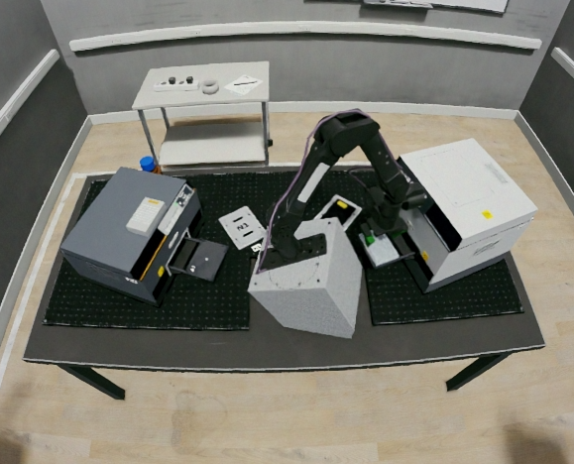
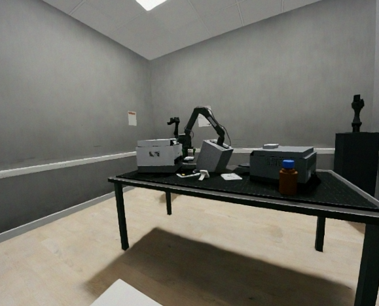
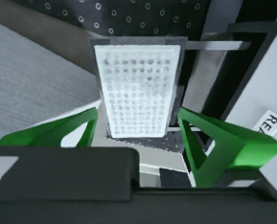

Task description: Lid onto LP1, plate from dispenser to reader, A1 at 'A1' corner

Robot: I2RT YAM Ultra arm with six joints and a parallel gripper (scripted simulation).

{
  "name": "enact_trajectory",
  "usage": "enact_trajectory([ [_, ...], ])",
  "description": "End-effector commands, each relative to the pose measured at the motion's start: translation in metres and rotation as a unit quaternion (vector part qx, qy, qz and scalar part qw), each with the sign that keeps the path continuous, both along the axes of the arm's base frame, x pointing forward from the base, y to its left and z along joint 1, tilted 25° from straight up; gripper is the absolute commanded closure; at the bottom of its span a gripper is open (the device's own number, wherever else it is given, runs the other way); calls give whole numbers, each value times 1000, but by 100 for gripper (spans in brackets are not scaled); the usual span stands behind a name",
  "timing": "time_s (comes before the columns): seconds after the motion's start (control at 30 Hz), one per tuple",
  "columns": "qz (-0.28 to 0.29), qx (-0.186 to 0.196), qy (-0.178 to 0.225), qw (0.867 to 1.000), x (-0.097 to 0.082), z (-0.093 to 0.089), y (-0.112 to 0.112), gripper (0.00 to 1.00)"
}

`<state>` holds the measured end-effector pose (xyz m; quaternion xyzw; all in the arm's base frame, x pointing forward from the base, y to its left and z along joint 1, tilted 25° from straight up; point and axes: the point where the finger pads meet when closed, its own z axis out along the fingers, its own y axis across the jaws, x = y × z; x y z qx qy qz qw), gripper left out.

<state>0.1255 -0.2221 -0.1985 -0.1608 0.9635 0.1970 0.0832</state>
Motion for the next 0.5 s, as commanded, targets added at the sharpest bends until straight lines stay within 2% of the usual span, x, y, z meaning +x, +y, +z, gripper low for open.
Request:
enact_trajectory([
  [0.0,-2,-14,-6,1000,1,11,-18,0],
  [0.47,-2,-14,-6,1000,-1,27,-25,0],
])
